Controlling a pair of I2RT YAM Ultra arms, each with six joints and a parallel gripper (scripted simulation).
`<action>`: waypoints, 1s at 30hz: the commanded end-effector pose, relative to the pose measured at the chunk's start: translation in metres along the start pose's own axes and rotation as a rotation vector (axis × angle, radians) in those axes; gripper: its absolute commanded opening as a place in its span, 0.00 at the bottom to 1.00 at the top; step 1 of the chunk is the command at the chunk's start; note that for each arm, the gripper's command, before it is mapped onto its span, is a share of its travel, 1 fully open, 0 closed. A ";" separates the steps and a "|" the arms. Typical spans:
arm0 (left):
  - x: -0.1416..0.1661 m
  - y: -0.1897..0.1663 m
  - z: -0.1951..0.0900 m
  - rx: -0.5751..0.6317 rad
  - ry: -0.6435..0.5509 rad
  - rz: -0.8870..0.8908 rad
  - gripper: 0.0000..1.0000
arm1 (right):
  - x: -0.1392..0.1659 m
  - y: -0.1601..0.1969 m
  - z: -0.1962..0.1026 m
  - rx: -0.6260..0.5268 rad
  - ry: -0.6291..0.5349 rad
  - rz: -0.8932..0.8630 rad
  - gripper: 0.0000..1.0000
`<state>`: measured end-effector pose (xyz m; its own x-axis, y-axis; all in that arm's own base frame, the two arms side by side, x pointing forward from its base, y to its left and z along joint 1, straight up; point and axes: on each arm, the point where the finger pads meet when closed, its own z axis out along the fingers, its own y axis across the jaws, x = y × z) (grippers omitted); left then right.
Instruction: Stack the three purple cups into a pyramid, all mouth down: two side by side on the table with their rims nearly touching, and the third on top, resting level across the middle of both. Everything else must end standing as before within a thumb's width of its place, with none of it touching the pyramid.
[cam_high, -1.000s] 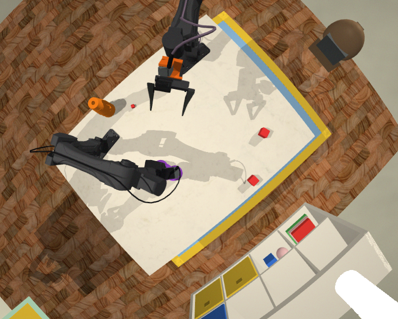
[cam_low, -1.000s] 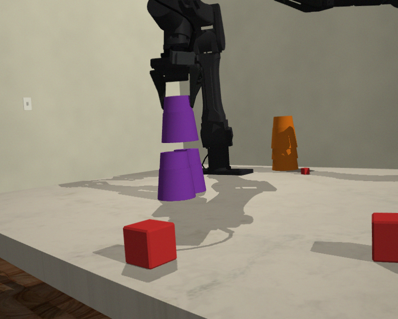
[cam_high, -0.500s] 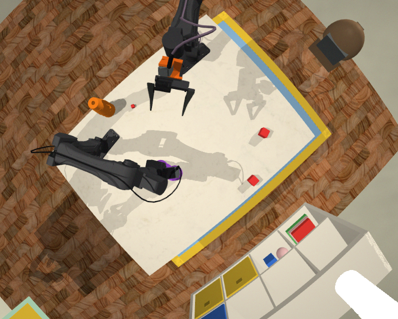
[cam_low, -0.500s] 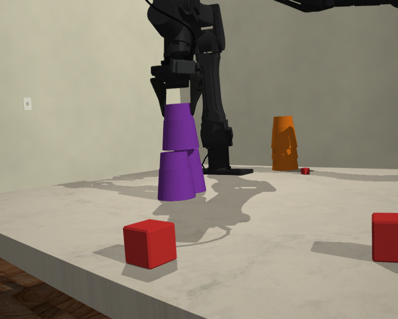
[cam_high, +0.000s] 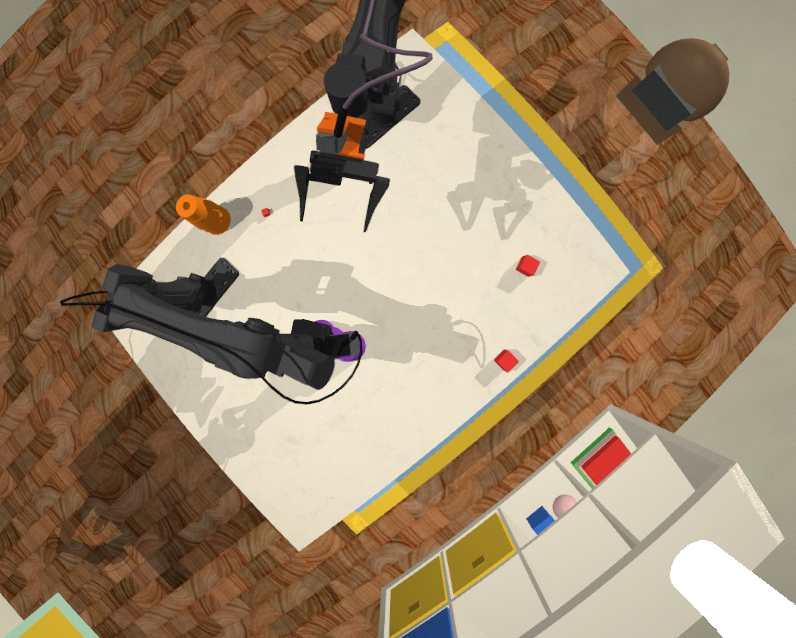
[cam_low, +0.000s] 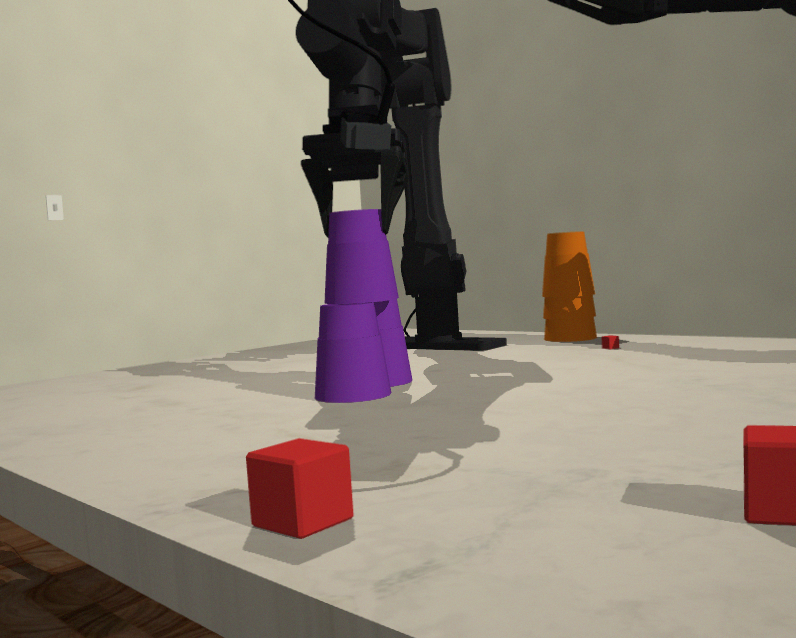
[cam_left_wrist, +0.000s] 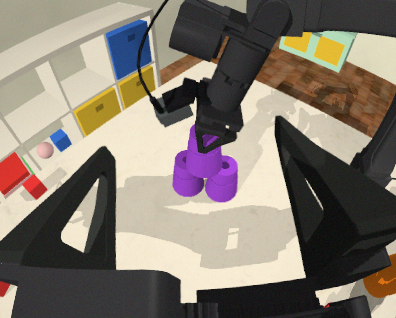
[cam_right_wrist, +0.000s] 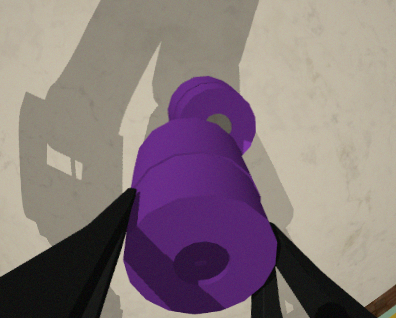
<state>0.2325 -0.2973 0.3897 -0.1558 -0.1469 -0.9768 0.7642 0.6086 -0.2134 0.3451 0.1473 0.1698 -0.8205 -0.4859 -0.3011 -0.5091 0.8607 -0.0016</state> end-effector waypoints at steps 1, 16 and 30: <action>-0.004 -0.002 -0.005 0.000 -0.005 0.008 1.00 | -0.006 -0.002 -0.007 0.009 -0.050 -0.005 0.00; -0.004 -0.002 -0.005 0.000 -0.005 0.008 1.00 | -0.005 -0.001 -0.010 0.009 -0.048 -0.005 1.00; -0.004 -0.002 -0.005 0.000 -0.005 0.008 1.00 | -0.002 -0.001 -0.071 0.002 -0.047 -0.004 1.00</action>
<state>0.2325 -0.2973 0.3897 -0.1558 -0.1469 -0.9768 0.7642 0.6086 -0.2134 0.3354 0.1435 0.2105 -0.8124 -0.4884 -0.3185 -0.5135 0.8581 -0.0062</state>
